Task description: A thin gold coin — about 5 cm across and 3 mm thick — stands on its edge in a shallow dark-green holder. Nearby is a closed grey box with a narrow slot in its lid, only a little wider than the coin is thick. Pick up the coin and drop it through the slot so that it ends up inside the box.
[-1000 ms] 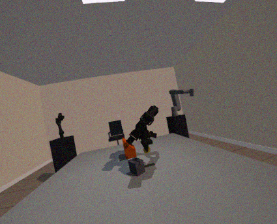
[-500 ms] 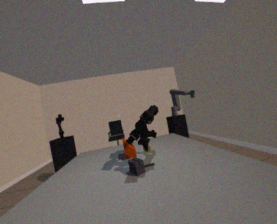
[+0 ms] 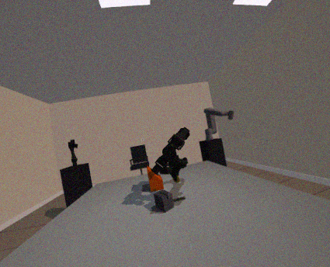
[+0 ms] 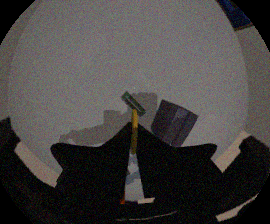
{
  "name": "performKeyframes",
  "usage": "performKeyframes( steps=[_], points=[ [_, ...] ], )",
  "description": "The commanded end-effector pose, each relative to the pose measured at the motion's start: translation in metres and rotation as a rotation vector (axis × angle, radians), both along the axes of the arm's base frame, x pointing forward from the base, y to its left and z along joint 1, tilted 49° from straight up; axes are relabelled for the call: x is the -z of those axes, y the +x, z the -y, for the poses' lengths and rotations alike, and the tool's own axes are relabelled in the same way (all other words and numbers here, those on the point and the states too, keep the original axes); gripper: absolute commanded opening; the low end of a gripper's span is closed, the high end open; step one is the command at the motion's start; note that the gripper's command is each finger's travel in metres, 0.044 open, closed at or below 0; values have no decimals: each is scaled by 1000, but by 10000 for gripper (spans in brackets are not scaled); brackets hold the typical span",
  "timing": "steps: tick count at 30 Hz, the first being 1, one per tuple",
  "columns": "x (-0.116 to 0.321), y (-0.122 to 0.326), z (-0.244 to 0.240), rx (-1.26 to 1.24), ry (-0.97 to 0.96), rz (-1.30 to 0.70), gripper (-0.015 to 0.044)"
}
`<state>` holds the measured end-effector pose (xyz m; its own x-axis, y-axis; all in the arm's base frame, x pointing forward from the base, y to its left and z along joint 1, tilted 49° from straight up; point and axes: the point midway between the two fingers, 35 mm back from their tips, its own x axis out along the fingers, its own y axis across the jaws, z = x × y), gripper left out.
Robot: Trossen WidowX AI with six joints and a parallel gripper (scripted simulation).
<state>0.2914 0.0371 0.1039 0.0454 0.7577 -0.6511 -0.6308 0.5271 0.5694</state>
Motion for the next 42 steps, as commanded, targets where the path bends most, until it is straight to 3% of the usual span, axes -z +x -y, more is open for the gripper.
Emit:
performKeyframes(
  steps=[1,42],
  points=[
    [0,-2,0,86,2,-102,0],
    [51,32,48,142,0,-163,0]
  ],
)
